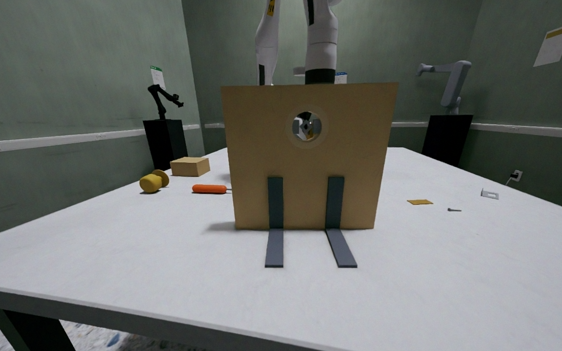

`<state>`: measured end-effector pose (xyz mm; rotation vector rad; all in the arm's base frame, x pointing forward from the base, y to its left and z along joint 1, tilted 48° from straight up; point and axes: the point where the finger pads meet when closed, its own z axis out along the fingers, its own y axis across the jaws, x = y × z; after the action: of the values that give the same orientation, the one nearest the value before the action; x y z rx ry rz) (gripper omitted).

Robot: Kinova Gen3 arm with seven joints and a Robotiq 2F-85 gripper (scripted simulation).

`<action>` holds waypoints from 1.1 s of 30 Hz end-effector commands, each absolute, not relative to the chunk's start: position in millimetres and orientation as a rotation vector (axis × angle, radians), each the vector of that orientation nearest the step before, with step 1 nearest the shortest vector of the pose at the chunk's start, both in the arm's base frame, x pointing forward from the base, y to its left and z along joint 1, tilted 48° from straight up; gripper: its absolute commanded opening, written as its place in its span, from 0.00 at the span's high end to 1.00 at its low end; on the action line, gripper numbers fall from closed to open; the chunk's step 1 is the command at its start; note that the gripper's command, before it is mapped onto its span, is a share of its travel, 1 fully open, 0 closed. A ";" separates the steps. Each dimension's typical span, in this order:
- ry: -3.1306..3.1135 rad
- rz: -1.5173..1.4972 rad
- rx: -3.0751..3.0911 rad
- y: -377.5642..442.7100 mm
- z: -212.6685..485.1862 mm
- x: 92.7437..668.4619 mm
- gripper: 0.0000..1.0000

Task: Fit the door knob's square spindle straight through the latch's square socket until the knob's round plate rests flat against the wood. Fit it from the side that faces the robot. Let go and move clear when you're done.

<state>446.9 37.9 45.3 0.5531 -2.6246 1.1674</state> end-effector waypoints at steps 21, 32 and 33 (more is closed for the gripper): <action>-2.705 1.199 0.334 32.5 73.2 452.3 0.37; -2.775 1.221 0.080 28.1 92.2 455.8 0.37; -2.775 1.221 0.080 28.1 92.2 455.8 0.37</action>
<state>452.9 27.0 85.6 0.0823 -2.7635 1.2282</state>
